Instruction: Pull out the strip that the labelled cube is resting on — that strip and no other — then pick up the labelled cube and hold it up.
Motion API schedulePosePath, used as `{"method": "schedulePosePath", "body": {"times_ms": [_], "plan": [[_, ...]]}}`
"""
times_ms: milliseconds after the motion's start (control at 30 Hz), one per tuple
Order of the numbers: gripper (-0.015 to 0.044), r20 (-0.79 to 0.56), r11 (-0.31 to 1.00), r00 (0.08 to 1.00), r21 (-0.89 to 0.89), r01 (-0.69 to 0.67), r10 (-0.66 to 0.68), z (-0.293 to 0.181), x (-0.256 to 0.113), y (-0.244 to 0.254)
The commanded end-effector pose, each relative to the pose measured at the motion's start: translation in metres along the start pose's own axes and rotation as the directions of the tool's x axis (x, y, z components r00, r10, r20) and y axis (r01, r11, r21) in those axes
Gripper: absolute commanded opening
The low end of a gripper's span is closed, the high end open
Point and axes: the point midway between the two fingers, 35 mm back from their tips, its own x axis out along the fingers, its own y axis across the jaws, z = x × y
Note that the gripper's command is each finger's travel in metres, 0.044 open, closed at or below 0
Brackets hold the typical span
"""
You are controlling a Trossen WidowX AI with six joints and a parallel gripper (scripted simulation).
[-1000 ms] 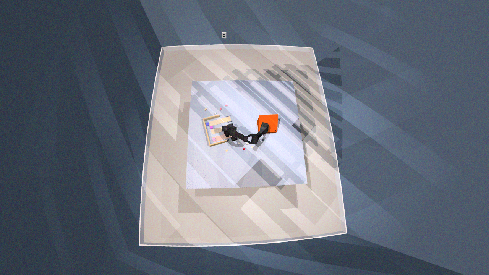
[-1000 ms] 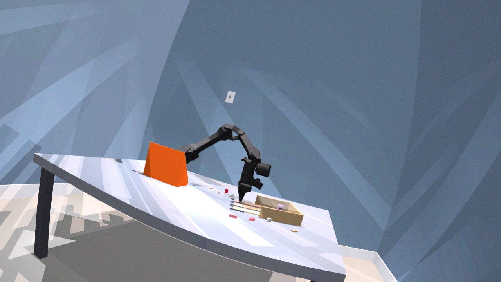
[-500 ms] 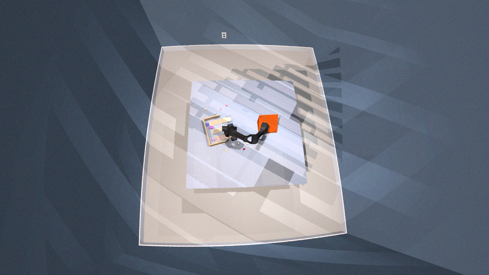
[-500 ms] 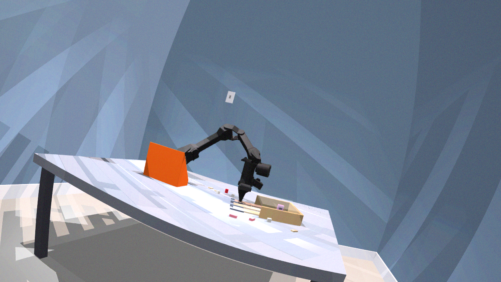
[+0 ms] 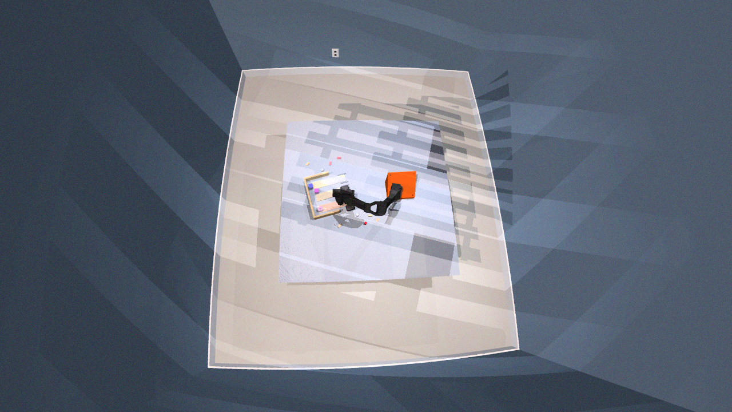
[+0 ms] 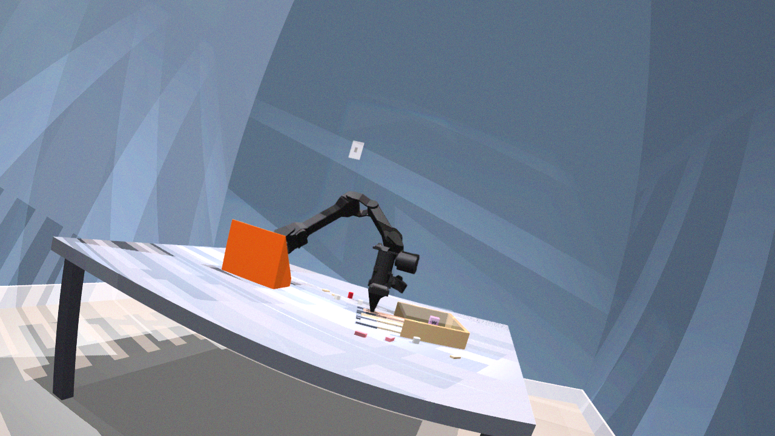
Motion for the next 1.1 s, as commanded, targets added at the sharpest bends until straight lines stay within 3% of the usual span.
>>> {"method": "schedulePosePath", "body": {"times_ms": [0,1067], "plan": [[0.0,-0.006,1.0,1.0,0.005,-0.004,0.004,-0.007,0.003,0.0],[0.0,-0.008,1.0,1.0,0.008,-0.004,0.004,-0.056,0.004,-0.001]]}}
